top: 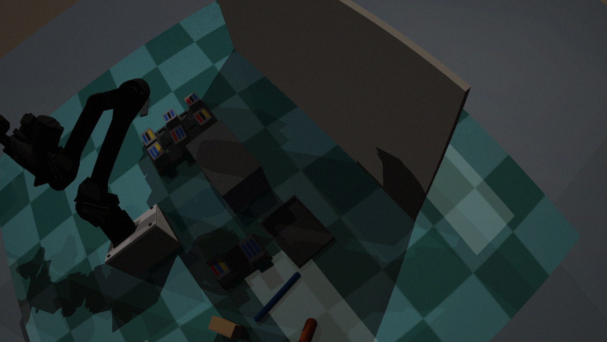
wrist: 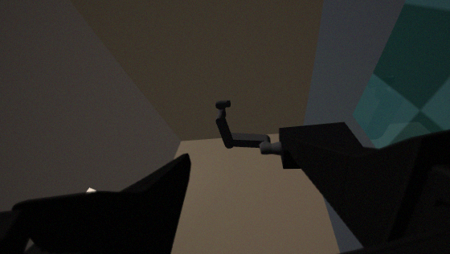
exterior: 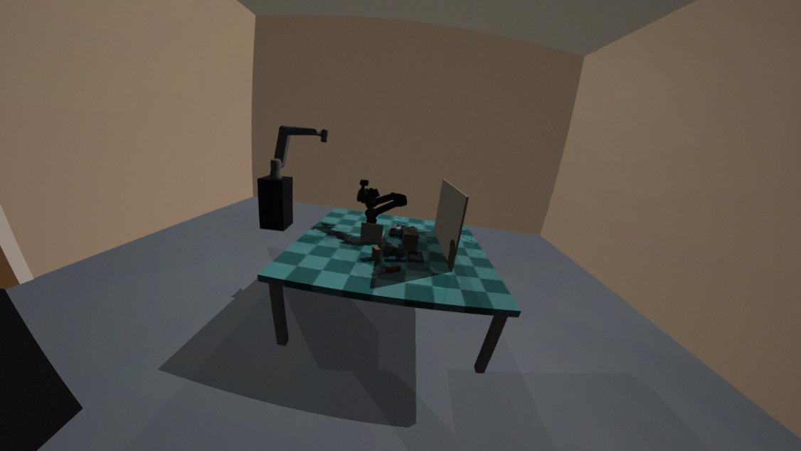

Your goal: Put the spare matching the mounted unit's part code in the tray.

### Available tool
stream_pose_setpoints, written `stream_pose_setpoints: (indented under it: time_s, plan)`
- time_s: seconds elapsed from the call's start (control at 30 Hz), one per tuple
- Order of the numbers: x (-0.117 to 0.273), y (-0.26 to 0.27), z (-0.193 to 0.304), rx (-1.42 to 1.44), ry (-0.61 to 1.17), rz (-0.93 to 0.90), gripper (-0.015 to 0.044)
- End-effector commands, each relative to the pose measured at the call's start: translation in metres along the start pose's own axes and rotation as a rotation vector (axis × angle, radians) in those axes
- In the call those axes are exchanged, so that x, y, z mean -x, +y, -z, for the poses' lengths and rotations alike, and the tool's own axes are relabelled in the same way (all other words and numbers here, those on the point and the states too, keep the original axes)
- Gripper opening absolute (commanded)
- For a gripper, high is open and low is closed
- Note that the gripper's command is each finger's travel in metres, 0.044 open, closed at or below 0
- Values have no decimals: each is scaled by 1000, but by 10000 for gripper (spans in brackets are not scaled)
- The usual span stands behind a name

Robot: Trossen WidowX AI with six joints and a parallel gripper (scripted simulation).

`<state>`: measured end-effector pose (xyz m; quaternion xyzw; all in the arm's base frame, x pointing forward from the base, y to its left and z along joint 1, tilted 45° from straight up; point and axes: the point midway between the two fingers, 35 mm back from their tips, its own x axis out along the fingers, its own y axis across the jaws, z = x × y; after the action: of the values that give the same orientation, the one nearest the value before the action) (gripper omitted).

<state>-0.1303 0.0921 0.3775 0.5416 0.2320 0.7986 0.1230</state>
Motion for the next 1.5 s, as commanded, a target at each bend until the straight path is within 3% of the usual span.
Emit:
stream_pose_setpoints:
  time_s: [0.0,0.3,0.7,1.07,1.47]
  plan:
    - [0,0,0,0,0,0,426]
    - [-9,-1,8,35,44,2,440]
    - [-61,-91,-19,606,113,311,440]
    - [-63,-182,-114,991,168,718,440]
    - [3,-228,-262,1197,193,1239,440]
